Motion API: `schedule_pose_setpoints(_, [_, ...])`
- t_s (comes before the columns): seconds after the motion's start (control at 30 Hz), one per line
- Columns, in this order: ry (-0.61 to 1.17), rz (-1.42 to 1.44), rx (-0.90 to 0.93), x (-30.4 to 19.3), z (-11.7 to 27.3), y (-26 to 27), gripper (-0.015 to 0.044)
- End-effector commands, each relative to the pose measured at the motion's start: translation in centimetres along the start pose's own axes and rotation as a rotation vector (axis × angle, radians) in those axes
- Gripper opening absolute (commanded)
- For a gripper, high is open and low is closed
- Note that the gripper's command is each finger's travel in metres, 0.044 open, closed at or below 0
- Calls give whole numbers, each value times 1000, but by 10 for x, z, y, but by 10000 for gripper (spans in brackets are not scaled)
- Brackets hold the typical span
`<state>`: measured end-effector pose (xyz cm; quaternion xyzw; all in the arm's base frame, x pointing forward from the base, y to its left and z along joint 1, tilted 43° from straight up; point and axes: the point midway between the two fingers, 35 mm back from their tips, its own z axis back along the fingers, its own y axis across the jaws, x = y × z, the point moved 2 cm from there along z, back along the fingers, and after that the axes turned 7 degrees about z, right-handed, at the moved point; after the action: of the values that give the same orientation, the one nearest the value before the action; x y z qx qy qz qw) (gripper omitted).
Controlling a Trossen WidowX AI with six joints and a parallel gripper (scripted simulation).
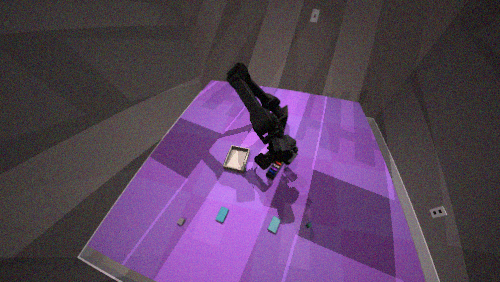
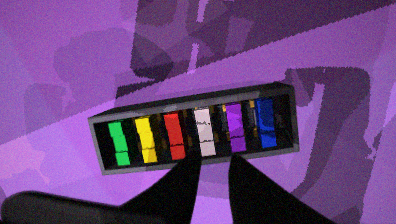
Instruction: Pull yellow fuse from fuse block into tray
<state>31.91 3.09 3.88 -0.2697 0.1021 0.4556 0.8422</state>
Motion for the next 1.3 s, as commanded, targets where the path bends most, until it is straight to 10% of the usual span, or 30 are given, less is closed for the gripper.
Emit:
schedule_pose_setpoints(0.0, [128,254,-40,4,-4,44,70])
schedule_pose_setpoints(1.27, [151,297,-50,1,-32,46,70])
